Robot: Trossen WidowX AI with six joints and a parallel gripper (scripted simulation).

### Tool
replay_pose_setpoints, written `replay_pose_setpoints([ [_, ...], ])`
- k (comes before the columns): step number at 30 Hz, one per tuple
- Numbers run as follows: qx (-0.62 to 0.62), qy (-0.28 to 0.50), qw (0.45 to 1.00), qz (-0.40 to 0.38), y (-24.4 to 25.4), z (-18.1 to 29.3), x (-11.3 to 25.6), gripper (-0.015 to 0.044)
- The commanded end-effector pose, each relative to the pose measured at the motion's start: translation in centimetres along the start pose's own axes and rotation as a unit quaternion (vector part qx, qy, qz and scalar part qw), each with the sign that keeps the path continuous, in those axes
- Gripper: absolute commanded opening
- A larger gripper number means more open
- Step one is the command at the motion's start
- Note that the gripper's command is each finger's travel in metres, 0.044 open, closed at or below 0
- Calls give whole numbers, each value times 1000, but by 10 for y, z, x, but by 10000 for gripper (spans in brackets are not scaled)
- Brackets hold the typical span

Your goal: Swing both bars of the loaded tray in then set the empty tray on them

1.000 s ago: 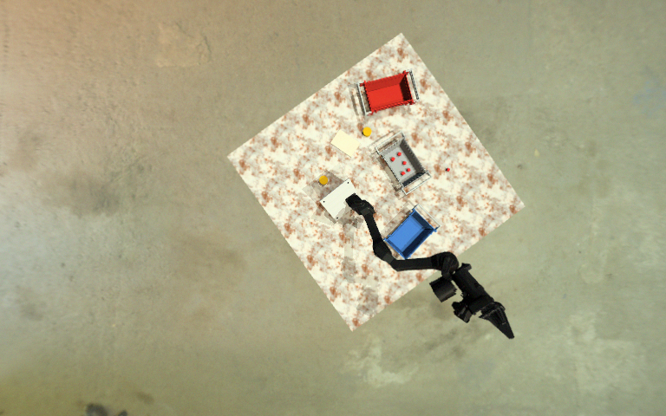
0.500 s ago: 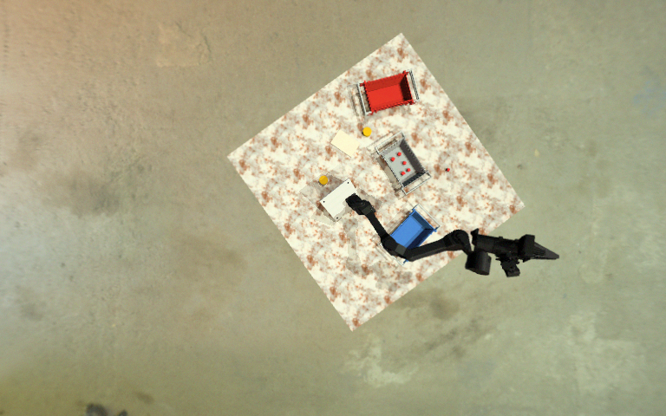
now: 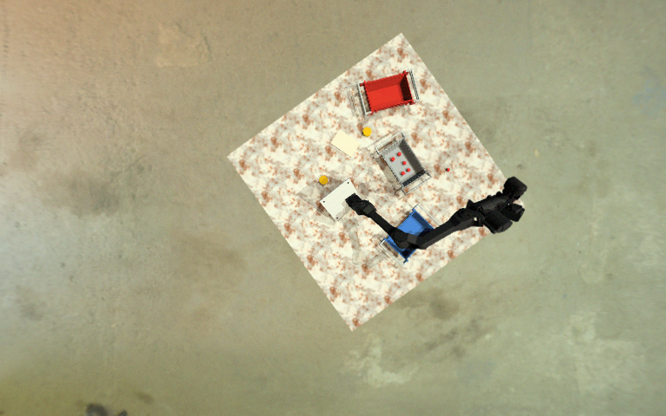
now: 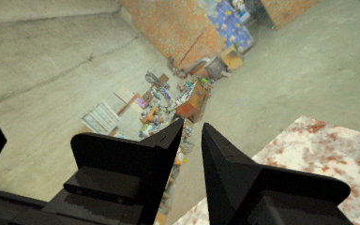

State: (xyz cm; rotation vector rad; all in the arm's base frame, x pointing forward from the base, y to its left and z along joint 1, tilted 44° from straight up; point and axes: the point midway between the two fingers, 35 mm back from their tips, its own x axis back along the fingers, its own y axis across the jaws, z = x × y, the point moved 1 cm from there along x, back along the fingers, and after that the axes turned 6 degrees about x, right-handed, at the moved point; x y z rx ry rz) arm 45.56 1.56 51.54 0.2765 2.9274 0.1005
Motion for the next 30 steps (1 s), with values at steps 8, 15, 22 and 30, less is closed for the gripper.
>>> replay_pose_setpoints([
  [8,140,296,939,100,-44,178,-5,88],
  [15,250,480,828,148,-84,270,36,88],
  [22,367,638,656,168,-128,328,98,88],
  [30,391,666,613,168,-136,335,111,88],
])
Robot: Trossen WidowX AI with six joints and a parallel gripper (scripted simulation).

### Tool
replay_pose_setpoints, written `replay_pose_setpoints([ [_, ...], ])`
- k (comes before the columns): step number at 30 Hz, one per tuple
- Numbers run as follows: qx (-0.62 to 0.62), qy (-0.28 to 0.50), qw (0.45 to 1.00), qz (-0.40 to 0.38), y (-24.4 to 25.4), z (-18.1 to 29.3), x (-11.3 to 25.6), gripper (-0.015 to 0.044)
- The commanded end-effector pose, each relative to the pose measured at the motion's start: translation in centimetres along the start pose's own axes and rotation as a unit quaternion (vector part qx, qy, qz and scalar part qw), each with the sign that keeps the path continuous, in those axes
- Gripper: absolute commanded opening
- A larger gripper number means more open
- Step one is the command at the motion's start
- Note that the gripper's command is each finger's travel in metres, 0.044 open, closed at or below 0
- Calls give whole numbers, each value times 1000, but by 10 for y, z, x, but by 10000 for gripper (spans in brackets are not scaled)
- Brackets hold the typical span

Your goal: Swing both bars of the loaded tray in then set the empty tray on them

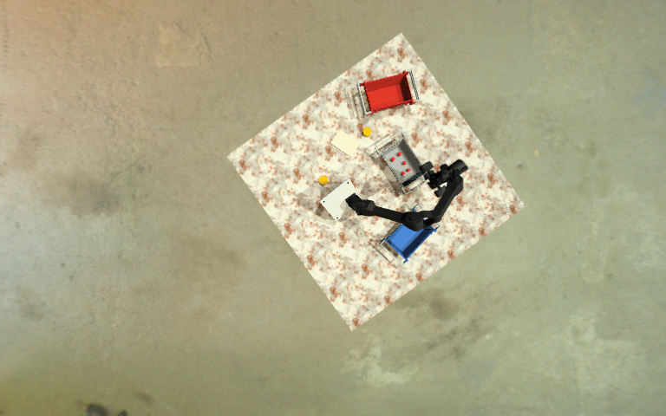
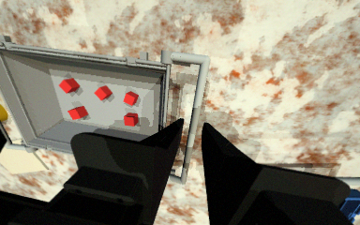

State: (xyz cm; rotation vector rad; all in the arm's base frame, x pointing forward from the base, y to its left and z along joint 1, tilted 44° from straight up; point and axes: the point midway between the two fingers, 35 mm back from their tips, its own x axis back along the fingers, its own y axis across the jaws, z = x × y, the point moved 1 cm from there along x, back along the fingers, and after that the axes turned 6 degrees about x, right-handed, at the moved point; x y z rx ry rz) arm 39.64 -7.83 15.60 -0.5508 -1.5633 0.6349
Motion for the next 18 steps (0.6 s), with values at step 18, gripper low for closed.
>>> replay_pose_setpoints([
  [18,12,11,1000,7,-2,6,-60,88],
])
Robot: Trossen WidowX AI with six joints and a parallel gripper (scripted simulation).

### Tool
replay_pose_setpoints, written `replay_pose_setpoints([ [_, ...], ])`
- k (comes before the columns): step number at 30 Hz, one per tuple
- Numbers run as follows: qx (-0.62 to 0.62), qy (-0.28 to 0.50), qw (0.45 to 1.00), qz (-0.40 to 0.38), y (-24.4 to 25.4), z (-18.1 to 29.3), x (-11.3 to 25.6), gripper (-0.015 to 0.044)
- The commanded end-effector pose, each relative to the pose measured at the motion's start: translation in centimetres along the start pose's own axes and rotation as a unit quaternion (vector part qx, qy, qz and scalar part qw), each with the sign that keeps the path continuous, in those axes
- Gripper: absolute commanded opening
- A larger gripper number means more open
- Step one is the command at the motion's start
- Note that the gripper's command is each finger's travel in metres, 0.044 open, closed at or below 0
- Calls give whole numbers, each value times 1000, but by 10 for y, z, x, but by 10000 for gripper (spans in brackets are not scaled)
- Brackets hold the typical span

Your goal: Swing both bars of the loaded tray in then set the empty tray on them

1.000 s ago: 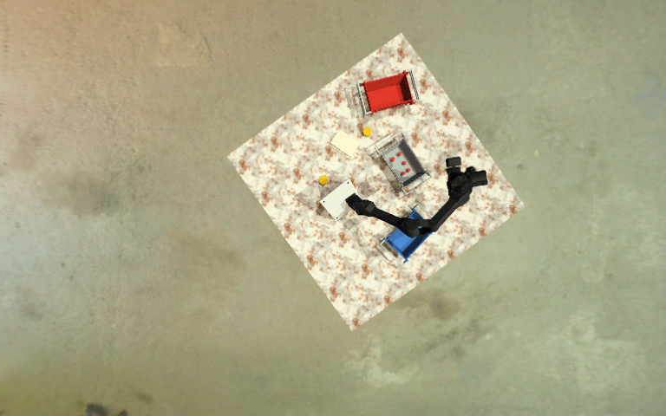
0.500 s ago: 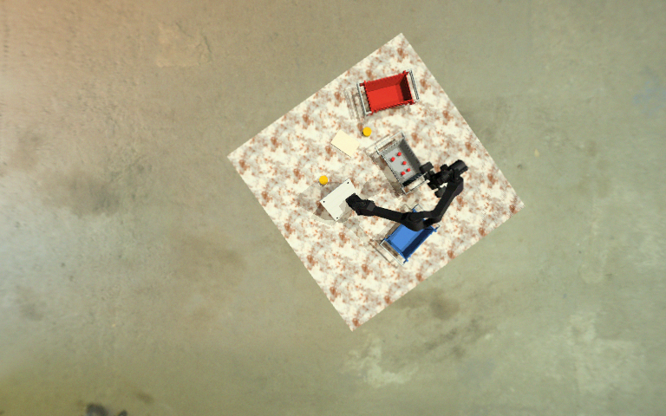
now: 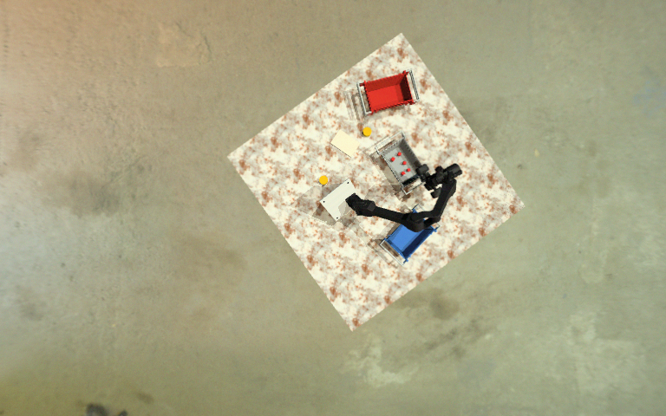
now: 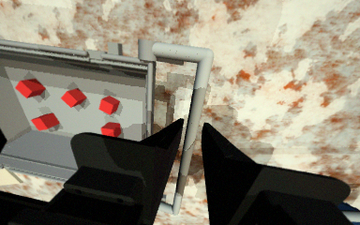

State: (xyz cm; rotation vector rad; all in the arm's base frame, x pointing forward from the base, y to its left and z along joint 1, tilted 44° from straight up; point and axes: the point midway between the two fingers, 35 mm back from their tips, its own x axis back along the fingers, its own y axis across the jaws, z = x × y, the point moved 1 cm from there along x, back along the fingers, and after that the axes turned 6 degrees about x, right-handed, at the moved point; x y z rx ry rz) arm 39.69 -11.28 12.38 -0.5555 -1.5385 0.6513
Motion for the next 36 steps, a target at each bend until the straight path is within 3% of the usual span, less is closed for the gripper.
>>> replay_pose_setpoints([
  [1,5,2,1000,0,1,2,-14,88],
  [22,5,2,1000,-2,37,-2,20,88],
  [36,5,2,1000,-2,77,-5,-1,88],
])
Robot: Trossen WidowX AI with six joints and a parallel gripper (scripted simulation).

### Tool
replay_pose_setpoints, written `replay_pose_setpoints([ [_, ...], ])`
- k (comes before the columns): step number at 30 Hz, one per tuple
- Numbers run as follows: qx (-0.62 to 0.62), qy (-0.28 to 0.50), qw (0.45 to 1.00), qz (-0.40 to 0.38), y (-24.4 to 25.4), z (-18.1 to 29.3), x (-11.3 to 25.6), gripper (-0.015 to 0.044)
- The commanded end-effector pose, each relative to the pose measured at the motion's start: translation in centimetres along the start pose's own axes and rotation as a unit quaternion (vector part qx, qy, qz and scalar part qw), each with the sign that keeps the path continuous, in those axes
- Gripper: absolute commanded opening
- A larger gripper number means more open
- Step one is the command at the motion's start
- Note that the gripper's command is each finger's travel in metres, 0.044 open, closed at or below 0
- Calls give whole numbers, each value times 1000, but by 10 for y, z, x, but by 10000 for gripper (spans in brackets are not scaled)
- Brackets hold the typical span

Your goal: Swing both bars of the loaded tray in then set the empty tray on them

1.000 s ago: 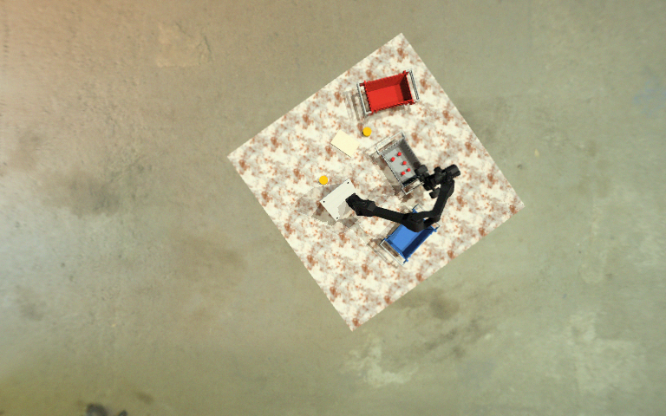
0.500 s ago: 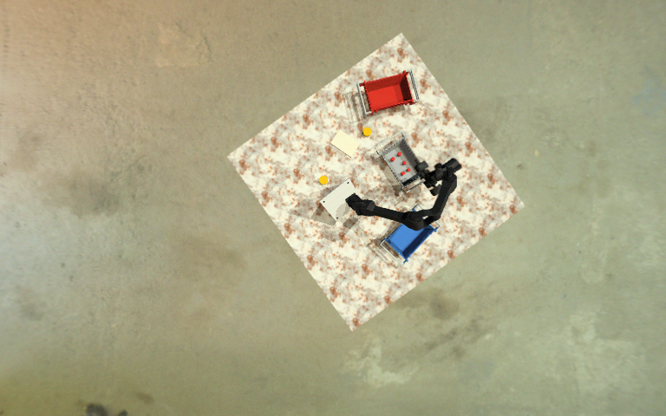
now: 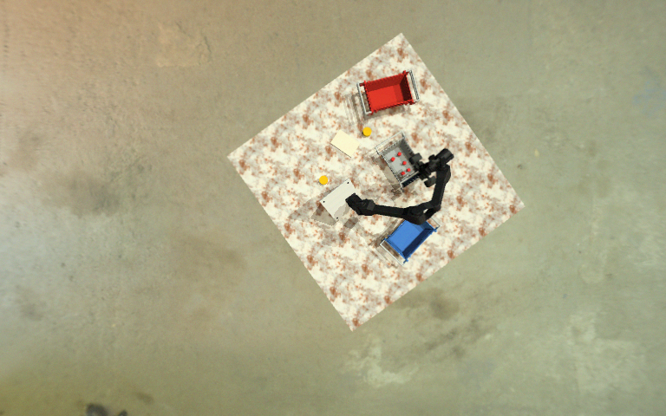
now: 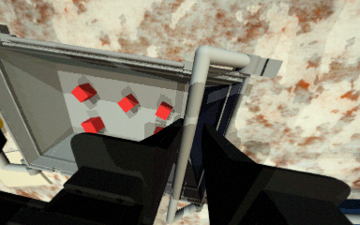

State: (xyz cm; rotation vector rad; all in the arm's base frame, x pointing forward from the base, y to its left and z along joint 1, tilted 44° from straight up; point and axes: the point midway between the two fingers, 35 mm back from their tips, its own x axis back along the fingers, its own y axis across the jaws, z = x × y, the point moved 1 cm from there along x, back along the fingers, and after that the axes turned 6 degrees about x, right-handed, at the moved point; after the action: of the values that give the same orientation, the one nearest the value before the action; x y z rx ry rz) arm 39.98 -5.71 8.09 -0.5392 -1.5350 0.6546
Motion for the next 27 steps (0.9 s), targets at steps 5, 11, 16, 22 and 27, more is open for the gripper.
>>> replay_pose_setpoints([
  [5,-1,3,1000,1,7,0,2,88],
  [11,-1,3,1000,1,3,0,36,88],
  [16,3,2,1000,-1,6,0,31,88],
  [22,3,2,1000,-1,6,0,31,88],
  [27,3,2,1000,-1,6,0,31,88],
])
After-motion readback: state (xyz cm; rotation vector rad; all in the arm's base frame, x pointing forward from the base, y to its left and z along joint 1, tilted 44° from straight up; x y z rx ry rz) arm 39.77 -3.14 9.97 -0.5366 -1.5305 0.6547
